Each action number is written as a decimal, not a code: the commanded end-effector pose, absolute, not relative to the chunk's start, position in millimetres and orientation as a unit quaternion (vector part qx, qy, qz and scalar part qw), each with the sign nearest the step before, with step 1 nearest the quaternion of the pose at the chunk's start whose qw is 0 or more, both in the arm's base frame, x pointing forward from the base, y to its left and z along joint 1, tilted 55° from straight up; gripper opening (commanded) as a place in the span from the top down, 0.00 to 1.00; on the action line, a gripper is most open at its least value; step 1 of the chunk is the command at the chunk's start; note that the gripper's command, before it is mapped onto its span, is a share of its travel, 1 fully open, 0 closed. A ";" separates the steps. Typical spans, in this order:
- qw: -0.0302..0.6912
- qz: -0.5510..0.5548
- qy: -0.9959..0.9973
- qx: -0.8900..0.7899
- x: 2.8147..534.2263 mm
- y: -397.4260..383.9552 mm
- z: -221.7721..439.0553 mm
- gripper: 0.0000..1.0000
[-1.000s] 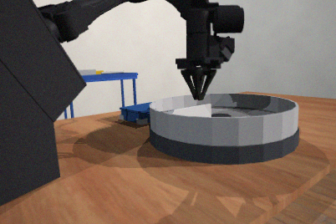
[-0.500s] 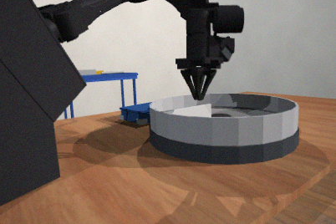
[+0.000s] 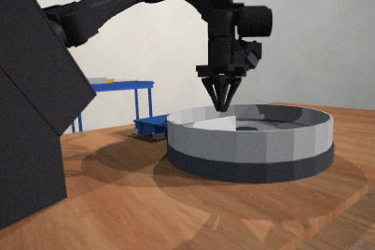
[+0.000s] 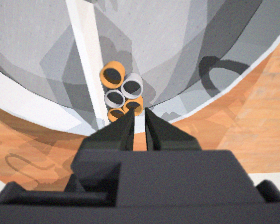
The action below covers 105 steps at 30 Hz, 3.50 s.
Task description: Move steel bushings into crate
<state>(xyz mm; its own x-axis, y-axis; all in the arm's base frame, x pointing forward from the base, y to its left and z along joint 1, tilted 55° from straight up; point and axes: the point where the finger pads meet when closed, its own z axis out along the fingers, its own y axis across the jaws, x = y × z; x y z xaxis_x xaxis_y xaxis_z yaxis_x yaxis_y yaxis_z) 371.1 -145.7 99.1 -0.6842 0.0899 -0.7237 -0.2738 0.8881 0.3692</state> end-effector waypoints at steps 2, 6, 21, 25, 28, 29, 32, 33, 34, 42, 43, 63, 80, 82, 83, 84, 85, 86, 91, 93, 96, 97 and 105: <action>0.417 0.213 0.882 -0.051 369.6 -160.0 114.4 0.87; 0.417 0.213 0.882 -0.050 371.8 -161.9 118.1 0.87; 0.415 0.215 0.882 -0.048 371.7 -161.7 116.6 0.87; 0.415 0.215 0.882 -0.048 371.7 -161.7 116.6 0.87; 0.415 0.215 0.882 -0.048 371.7 -161.7 116.6 0.87; 0.415 0.215 0.882 -0.048 371.7 -161.7 116.6 0.87; 0.415 0.215 0.882 -0.048 371.7 -161.7 116.6 0.87; 0.415 0.215 0.882 -0.048 371.7 -161.7 116.6 0.87; 0.415 0.215 0.882 -0.048 371.7 -161.7 116.6 0.87; 0.415 0.215 0.882 -0.048 371.7 -161.7 116.6 0.87; 0.415 0.215 0.882 -0.048 371.7 -161.7 116.6 0.87; 0.414 0.214 0.884 -0.044 388.4 -154.4 100.2 0.87; 0.414 0.214 0.884 -0.045 388.4 -154.4 100.2 0.87; 0.414 0.214 0.884 -0.045 388.4 -154.4 100.2 0.87; 0.414 0.214 0.884 -0.045 388.4 -154.4 100.2 0.87; 0.414 0.214 0.884 -0.045 388.4 -154.4 100.2 0.87; 0.414 0.214 0.884 -0.045 388.4 -154.4 100.2 0.87; 0.414 0.214 0.884 -0.045 388.4 -154.4 100.2 0.87; 0.407 0.220 0.886 -0.040 384.4 -150.5 93.6 0.87; 0.403 0.223 0.887 -0.037 381.7 -147.6 88.3 0.87; 0.402 0.223 0.887 -0.037 381.7 -147.3 87.7 0.87; 0.402 0.222 0.887 -0.036 381.7 -147.1 87.2 0.87; 0.409 0.218 0.885 -0.042 385.7 -150.0 92.9 0.87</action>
